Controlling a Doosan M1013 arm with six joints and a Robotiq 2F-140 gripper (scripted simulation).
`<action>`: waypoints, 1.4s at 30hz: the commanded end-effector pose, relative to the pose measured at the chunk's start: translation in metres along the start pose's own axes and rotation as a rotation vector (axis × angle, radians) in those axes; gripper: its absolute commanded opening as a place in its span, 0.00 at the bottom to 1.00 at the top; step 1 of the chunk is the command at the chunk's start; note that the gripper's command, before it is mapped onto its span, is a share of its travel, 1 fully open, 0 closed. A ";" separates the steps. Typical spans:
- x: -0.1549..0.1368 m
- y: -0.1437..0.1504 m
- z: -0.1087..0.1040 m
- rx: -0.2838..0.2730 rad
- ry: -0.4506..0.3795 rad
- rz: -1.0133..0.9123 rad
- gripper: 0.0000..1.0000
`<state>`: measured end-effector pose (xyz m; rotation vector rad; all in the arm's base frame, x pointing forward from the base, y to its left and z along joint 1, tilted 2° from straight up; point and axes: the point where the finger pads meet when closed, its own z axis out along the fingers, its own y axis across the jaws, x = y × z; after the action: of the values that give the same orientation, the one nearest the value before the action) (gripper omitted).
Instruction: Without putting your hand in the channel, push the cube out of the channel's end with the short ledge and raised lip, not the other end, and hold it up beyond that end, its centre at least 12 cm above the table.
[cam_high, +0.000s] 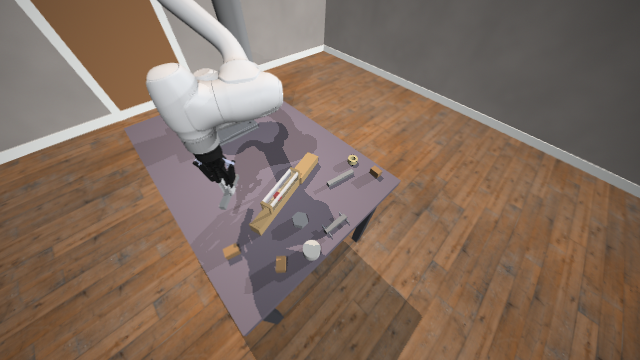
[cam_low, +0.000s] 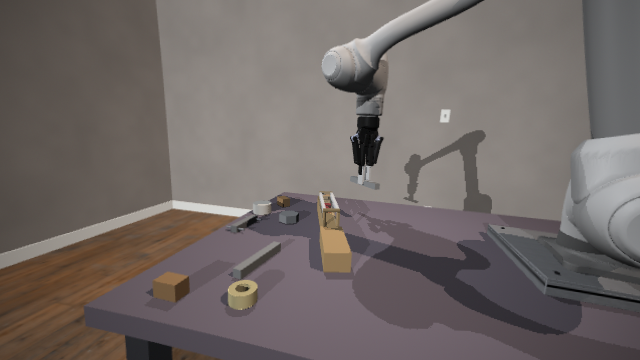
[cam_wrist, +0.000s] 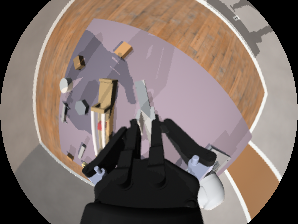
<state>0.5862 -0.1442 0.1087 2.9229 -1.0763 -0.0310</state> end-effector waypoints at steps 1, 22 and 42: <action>0.000 0.000 0.000 0.000 0.000 0.000 0.00; 0.000 0.000 0.000 0.000 0.000 0.000 0.00; -0.083 -0.119 -0.001 0.002 0.000 0.243 0.00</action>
<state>0.5976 -0.0546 0.1069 2.8660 -1.2535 -0.0344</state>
